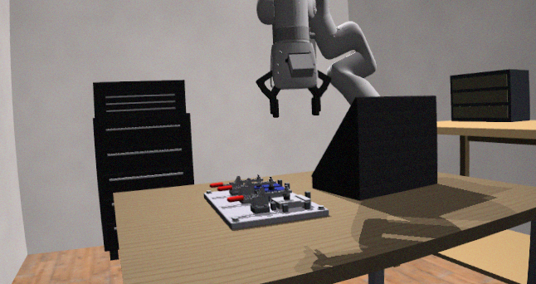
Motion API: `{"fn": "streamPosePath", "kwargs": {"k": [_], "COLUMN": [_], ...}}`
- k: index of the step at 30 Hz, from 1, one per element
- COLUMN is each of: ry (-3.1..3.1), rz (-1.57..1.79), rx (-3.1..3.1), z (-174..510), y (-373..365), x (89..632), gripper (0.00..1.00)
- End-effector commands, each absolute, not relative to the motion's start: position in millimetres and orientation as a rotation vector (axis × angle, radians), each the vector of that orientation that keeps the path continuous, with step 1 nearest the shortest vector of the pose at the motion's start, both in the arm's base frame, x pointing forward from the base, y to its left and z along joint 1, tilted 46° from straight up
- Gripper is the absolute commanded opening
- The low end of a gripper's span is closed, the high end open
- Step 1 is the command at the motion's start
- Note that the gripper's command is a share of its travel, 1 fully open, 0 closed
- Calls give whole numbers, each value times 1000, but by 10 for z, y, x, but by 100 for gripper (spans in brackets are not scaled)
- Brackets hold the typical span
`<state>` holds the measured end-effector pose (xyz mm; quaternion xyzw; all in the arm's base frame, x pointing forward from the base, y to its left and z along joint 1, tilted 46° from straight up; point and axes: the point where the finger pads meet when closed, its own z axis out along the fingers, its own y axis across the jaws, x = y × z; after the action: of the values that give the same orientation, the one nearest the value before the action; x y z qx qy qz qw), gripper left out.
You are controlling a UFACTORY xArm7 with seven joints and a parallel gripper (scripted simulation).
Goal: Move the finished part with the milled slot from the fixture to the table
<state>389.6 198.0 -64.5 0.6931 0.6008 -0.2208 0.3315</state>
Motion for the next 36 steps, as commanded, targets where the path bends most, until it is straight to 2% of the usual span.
{"fn": "streamPosePath", "kwargs": {"k": [1, 36], "ry": [1406, 472], "rz": [-486, -63], "rx": [1916, 2278], "z": [-616, -462], "y": [1928, 1512], "x": [3896, 3875], "gripper": [100, 100]}}
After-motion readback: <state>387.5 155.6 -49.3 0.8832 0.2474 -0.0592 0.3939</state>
